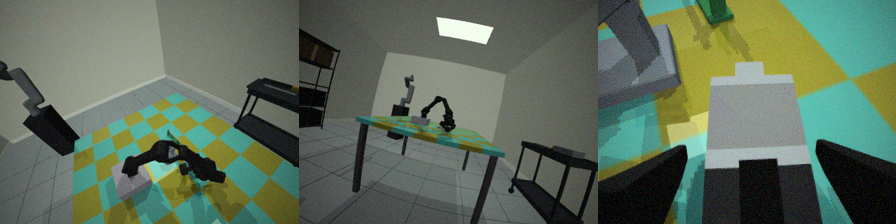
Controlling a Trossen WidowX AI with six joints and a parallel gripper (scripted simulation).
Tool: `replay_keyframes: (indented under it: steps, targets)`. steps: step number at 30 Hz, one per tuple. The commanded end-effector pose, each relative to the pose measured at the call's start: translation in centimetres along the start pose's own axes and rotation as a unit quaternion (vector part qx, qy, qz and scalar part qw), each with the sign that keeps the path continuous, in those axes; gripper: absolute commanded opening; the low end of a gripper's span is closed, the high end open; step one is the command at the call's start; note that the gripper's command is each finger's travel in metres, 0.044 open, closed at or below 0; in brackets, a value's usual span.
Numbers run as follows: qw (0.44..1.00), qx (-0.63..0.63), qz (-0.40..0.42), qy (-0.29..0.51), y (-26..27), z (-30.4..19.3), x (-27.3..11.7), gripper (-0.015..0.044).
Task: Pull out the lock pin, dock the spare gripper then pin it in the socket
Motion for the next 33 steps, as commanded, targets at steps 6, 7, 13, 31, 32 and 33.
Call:
replay_keyframes:
  steps: [6,7,13,31,32,33]
  targets:
    - [1.0,-0.004,-0.001,0.001,0.0,-0.1,0.0,0.023]
    - [1.0,-0.004,-0.001,0.001,0.0,-0.1,0.0,0.0204]
    - [1.0,-0.004,-0.001,0.001,0.0,-0.1,0.0,0.0164]
    - [1.0,-0.004,-0.001,0.001,-2.0,6.3,-6.8,0.0]
    - [1.0,-0.004,-0.001,0.001,-2.0,6.8,-7.3,0.0]
    - [1.0,-0.004,-0.001,0.001,-2.1,7.4,-7.8,0.0]
Point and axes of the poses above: the point midway between the two fingers, 35 mm back from their tips, its own x axis out along the fingers, its own y axis across the jaws, z = x × y, the point moved 10 cm from there along -x, back along the fingers, and after that the axes turned 15 degrees about -x, right-handed, at the moved point
